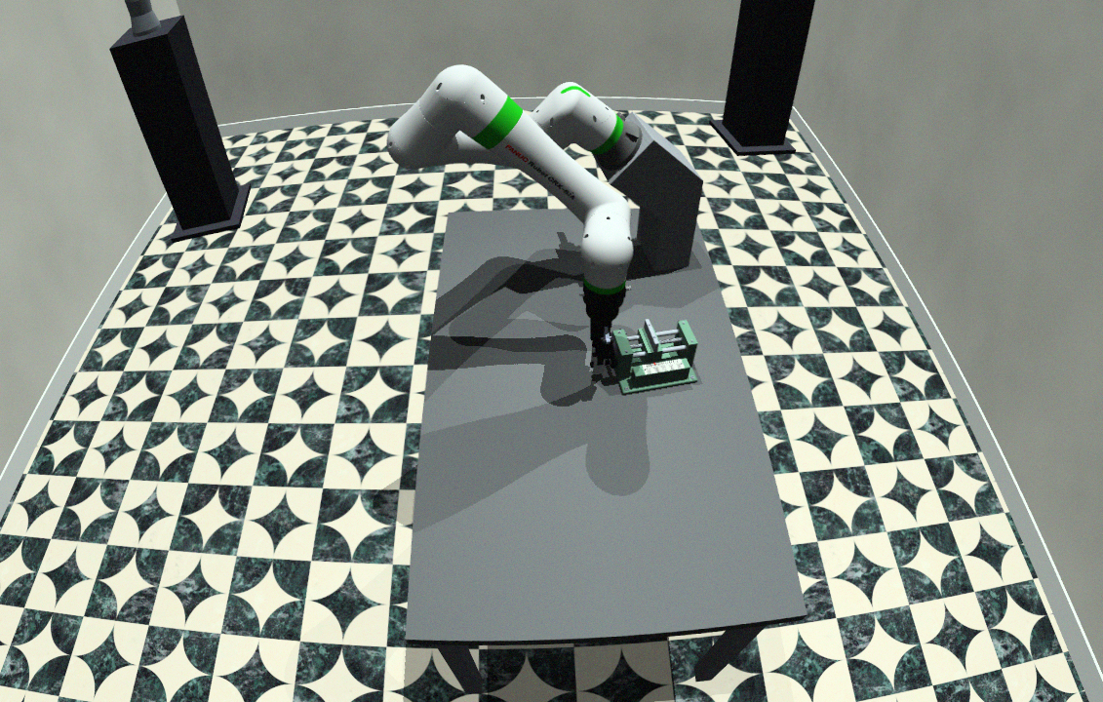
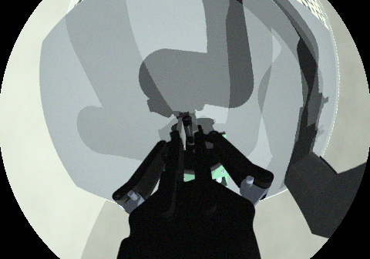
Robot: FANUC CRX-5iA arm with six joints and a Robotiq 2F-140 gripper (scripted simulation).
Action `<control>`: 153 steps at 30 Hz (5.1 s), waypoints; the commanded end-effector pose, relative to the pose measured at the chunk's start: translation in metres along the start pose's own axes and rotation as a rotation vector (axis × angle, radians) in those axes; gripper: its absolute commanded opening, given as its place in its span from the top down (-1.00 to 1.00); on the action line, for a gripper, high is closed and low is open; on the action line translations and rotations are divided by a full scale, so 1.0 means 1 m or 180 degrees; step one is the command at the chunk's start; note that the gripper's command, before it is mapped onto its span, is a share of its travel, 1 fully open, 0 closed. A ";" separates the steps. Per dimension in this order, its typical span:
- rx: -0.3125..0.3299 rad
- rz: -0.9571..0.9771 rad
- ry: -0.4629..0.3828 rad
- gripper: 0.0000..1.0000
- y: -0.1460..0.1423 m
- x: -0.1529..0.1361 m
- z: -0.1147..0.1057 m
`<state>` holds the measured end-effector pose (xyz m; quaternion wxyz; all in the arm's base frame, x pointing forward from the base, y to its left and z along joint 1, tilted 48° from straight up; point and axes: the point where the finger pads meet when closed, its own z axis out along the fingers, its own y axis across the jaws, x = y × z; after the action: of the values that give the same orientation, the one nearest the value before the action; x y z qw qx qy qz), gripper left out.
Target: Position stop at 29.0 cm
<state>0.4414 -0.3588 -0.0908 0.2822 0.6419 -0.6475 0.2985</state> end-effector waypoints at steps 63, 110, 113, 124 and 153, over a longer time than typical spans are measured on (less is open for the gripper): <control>0.0000 0.0000 0.0000 0.92 0.011 0.000 0.002; 0.0000 0.0000 0.0000 0.92 0.020 0.000 0.000; 0.0000 0.0000 0.0000 0.92 0.022 0.000 0.000; 0.0000 0.0000 0.0000 0.92 0.030 0.000 -0.005; 0.0000 0.0000 0.0000 0.92 0.043 0.000 -0.029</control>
<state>0.3983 -0.3396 -0.0747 0.2822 0.6418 -0.6476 0.2986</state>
